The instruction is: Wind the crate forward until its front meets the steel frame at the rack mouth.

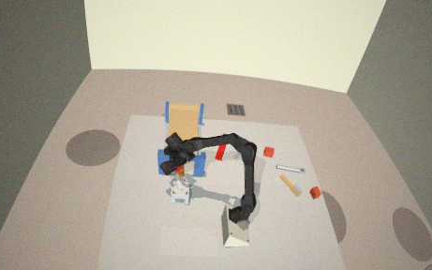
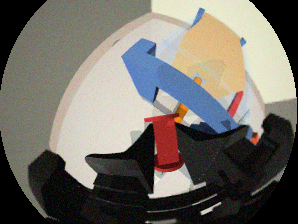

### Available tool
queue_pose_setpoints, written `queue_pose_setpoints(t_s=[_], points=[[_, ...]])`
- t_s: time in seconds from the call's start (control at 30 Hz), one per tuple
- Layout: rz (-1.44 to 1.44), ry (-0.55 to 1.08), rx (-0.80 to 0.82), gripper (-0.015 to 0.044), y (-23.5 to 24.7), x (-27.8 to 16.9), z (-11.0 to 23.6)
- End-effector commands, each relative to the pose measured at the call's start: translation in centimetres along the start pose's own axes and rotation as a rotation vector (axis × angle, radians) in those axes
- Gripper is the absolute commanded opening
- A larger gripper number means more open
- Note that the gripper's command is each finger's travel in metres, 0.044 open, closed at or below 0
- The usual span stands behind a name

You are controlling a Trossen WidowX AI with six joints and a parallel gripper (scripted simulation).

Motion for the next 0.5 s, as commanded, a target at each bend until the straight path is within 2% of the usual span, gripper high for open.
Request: queue_pose_setpoints(t_s=[0.0, 0.47], points=[[0.003, -0.020, 0.039, 0.0000, 1.7, 0.6, -0.2], [0.003, -0.021, 0.040, 0.0000, 3.5, 1.0, -0.2]])
Point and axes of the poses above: the point midway between the two fingers, 35 mm back from their tips, its own z axis back along the fingers, its own y axis across the jaws, x = y × z, the point moved 10 cm from there along z, back along the fingers, and after that the axes turned 6 degrees about z, right-handed, at the moved point
